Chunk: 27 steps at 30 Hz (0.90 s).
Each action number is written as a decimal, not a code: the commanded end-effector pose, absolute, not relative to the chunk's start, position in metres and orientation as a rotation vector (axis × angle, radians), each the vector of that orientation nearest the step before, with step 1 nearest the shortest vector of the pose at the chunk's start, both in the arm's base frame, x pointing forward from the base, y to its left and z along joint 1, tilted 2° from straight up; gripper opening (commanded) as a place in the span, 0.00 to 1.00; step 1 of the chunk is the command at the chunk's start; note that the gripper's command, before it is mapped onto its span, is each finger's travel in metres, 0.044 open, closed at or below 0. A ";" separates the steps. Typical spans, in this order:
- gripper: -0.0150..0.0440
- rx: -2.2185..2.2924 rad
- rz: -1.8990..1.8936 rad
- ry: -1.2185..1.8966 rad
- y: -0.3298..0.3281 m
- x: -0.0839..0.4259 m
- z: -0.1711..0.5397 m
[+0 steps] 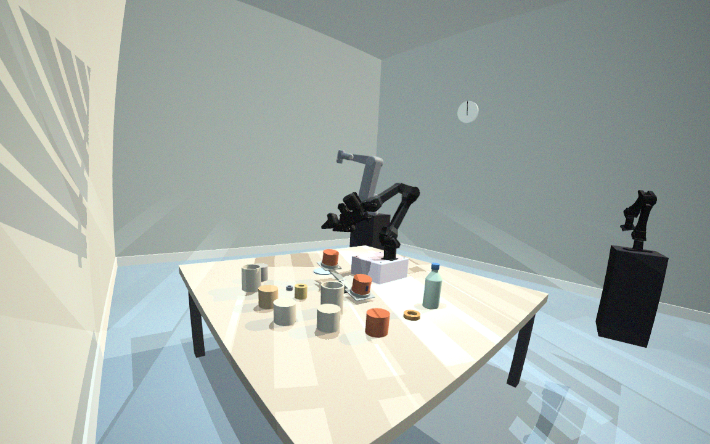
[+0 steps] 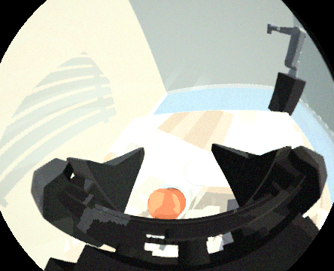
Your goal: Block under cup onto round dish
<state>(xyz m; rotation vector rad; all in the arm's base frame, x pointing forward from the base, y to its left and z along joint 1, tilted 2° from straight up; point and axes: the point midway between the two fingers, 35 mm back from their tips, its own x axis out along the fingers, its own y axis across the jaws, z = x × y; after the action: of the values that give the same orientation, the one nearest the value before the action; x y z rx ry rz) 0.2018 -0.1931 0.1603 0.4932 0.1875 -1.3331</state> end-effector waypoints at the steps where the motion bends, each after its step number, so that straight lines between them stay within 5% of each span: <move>1: 1.00 0.459 -1.210 0.271 -0.168 0.213 0.165; 27: 1.00 0.162 -0.448 0.696 -0.024 0.189 0.169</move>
<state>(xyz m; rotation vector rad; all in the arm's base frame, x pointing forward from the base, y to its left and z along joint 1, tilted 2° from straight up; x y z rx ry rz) 0.1987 -0.0386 0.1679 0.2078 0.6554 -0.5473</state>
